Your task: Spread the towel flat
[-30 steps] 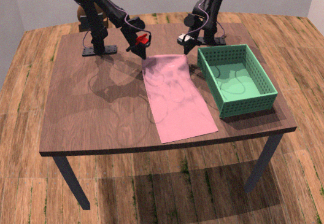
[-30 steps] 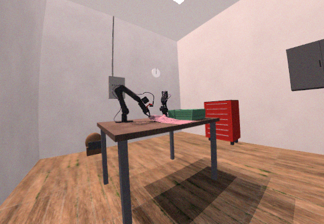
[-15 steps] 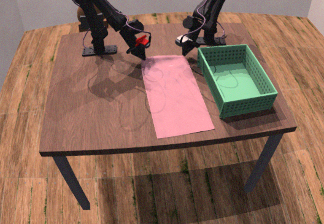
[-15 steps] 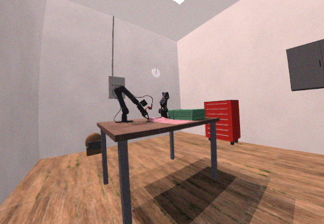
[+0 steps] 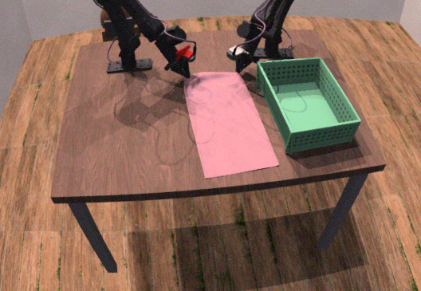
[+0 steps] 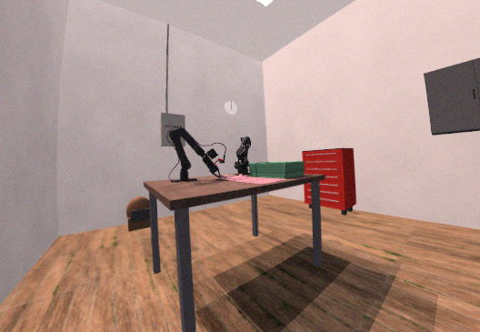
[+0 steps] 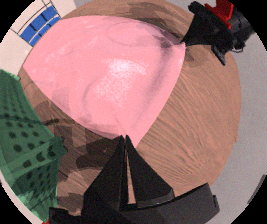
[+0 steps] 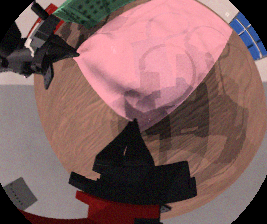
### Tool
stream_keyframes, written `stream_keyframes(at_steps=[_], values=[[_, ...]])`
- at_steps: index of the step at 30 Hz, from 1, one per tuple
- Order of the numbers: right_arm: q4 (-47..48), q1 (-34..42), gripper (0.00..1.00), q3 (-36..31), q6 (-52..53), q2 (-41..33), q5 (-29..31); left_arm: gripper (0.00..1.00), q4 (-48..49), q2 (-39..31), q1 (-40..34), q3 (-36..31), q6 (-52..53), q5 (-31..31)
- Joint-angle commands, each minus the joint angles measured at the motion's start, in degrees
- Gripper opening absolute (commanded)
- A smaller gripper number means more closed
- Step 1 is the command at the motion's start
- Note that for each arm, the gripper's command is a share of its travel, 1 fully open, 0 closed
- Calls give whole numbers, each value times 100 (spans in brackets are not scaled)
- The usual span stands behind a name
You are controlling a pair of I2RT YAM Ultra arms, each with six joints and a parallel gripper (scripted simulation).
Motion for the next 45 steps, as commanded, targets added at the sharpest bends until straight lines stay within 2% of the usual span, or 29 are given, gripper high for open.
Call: stream_keyframes(at_steps=[1, 10, 11, 16, 17, 19, 20, 22, 23, 27, 28, 33, 34, 38, 44, 45], values=[[-18, 78, 0, -48, -28, 95, 102, 0, 42, -48, -29, -21, -10, -43], [-23, 78, 0, -48, -28, 95, 102, 0, 42, -48, -29, -21, -10, -43], [-108, 164, 0, -71, -38, -143, 94, 0, -87, -200, -162, -139, -19, -76], [-125, 254, 0, -149, -33, -198, 95, 0, -233, -313, -281, -22, -38, -82], [-233, 265, 12, 129, -19, -280, 99, 12, -313, -345, -284, 152, -42, -82], [-246, 267, 12, 132, -16, -288, 101, 12, -329, -358, -255, 155, -47, -83], [-444, 266, 33, 228, -17, -401, 99, 33, -504, -419, -250, 273, -45, -77], [-472, 267, 33, 236, -17, -416, 100, 33, -534, -440, -251, 279, -44, -70], [-663, 265, 54, 333, -18, -521, 98, 54, -697, -490, -249, 397, -43, -69], [-725, 266, 54, 356, -18, -549, 101, 54, -784, -547, -251, 420, -43, -71], [-817, 266, 64, 404, -19, -596, 100, 64, -867, -574, -250, 479, -43, -70], [-1205, 265, 64, 620, -19, -774, 98, 64, -1235, -690, -249, 733, -42, -66], [-1688, 259, 64, 952, -23, -1002, 90, 64, -1640, -737, -245, 1131, -37, -61], [-2187, 259, 64, 1276, -24, -1146, 92, 64, -2128, -854, -246, 1485, -38, -63], [-2374, 63, 64, 1450, -9, -906, 107, 64, -2260, -865, -73, 1622, -34, -49], [-2440, -172, 64, 1666, 8, -774, 115, 64, -2237, -444, 188, 1837, -42, -59]])
